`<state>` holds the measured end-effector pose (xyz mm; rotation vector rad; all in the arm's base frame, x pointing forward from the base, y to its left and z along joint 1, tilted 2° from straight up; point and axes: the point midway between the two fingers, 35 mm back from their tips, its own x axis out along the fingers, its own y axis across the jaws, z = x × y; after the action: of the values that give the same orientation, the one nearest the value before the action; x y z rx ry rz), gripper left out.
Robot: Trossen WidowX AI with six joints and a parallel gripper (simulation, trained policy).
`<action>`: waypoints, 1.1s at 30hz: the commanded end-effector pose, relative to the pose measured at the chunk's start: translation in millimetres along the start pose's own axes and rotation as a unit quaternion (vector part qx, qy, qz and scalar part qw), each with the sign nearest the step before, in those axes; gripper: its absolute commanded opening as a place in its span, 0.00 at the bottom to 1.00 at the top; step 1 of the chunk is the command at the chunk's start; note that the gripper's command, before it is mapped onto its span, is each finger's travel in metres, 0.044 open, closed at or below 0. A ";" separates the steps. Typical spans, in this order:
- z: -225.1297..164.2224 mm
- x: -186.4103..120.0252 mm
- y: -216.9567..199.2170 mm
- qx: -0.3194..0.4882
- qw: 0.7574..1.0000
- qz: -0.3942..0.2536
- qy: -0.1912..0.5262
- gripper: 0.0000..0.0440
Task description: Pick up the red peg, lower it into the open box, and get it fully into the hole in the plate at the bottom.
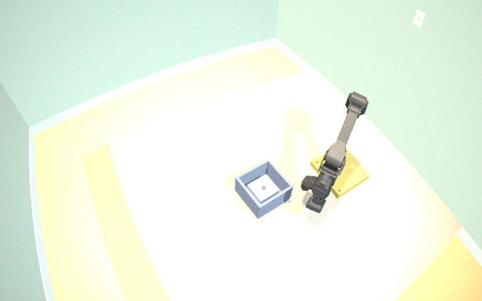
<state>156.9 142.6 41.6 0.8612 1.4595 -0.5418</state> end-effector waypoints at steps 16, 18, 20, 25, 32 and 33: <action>44.2 -76.5 41.9 -0.041 0.994 0.059 -0.086 0.00; 52.4 -81.9 45.1 -0.038 0.993 0.063 -0.096 0.00; 61.2 -85.9 47.7 -0.033 0.992 0.065 -0.104 0.00; 83.4 -93.6 52.5 -0.018 0.990 0.068 -0.122 0.00; 112.8 -99.9 55.5 0.004 0.987 0.069 -0.143 0.00; 116.7 -100.3 55.6 0.007 0.987 0.069 -0.145 0.00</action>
<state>257.3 75.3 136.0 0.8459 1.1437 -0.5365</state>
